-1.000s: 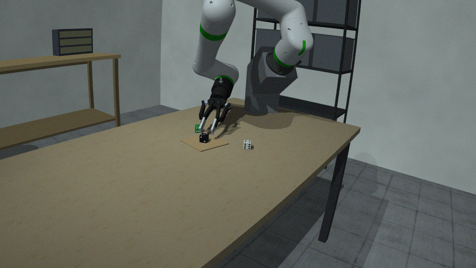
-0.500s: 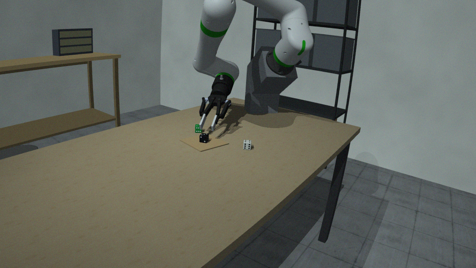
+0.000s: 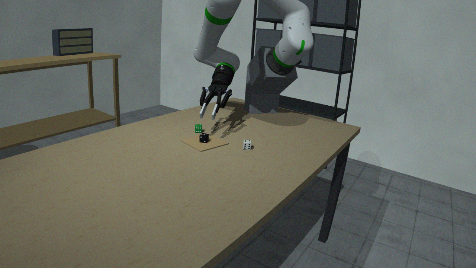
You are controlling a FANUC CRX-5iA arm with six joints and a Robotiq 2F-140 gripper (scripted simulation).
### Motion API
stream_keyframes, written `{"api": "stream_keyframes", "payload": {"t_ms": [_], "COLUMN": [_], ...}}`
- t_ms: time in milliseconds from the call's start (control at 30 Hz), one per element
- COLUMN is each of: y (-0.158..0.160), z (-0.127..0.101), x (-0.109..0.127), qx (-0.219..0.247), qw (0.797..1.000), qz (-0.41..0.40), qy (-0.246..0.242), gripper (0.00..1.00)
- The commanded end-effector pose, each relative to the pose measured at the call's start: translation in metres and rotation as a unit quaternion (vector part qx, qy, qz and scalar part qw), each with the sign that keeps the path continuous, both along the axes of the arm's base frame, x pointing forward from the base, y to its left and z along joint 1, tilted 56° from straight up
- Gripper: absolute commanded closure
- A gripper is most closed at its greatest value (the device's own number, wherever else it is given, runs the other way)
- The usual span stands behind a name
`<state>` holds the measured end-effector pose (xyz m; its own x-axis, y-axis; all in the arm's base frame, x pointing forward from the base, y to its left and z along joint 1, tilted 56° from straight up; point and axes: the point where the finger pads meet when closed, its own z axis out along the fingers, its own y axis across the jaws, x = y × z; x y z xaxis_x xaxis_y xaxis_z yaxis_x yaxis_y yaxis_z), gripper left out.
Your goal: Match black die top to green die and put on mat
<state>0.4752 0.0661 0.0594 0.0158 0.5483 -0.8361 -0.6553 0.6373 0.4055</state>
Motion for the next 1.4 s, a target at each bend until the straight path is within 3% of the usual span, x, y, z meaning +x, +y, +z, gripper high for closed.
{"api": "stream_keyframes", "payload": {"t_ms": [0, 267, 500, 767, 833, 1333, 1367], "y": [-0.003, -0.003, -0.006, -0.009, -0.011, -0.015, -0.016], "z": [0.002, 0.005, 0.018, 0.023, 0.029, 0.048, 0.052], "x": [-0.001, 0.000, 0.005, 0.009, 0.012, 0.021, 0.023], "qx": [0.000, -0.013, -0.085, -0.124, -0.155, -0.239, -0.258], "qw": [1.000, 1.000, 0.991, 0.983, 0.973, 0.933, 0.922], "qz": [0.000, 0.010, 0.054, 0.069, 0.086, 0.137, 0.147], "qy": [0.000, 0.012, 0.083, 0.120, 0.150, 0.230, 0.247], "gripper": [0.72, 0.72, 0.72, 0.72, 0.72, 0.72, 0.72]}}
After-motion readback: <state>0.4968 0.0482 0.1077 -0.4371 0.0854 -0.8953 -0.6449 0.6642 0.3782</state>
